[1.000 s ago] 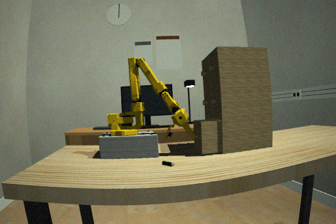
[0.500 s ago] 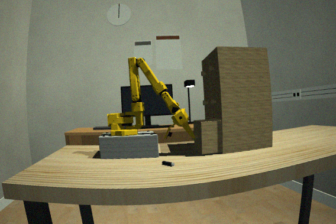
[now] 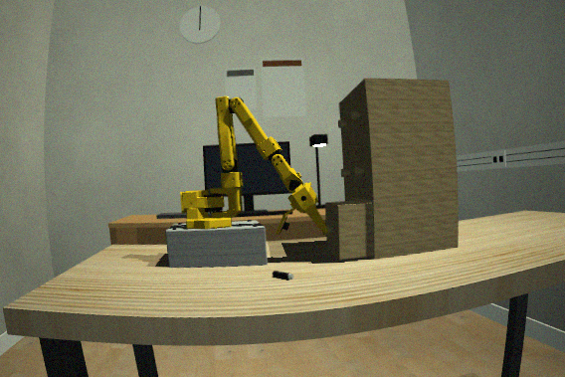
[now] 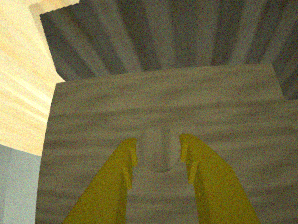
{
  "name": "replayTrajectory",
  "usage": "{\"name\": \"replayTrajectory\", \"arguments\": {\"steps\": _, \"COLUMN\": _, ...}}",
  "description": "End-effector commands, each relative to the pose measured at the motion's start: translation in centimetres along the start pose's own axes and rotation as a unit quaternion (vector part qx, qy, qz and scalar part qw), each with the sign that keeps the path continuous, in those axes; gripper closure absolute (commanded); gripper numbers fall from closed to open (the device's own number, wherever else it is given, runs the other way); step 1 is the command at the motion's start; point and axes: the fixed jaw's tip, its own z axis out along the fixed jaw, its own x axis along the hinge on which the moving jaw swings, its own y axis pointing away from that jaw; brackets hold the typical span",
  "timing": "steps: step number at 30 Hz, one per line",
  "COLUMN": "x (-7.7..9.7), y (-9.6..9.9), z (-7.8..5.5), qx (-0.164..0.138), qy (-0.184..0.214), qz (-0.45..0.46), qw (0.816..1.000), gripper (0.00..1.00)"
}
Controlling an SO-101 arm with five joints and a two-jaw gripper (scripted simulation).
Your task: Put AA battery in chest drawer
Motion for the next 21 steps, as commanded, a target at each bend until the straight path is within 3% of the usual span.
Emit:
{"name": "replayTrajectory", "arguments": {"steps": 1, "x": -0.5, "y": 0.3, "z": 0.1, "qx": -0.006, "qy": -0.008, "qz": 0.004, "qw": 1.000, "gripper": 1.00}}
{"name": "replayTrajectory", "arguments": {"steps": 21, "x": 1.5, "y": -0.5, "z": 0.8, "qx": 0.004, "qy": -0.007, "qz": 0.001, "qw": 1.000, "gripper": 1.00}}
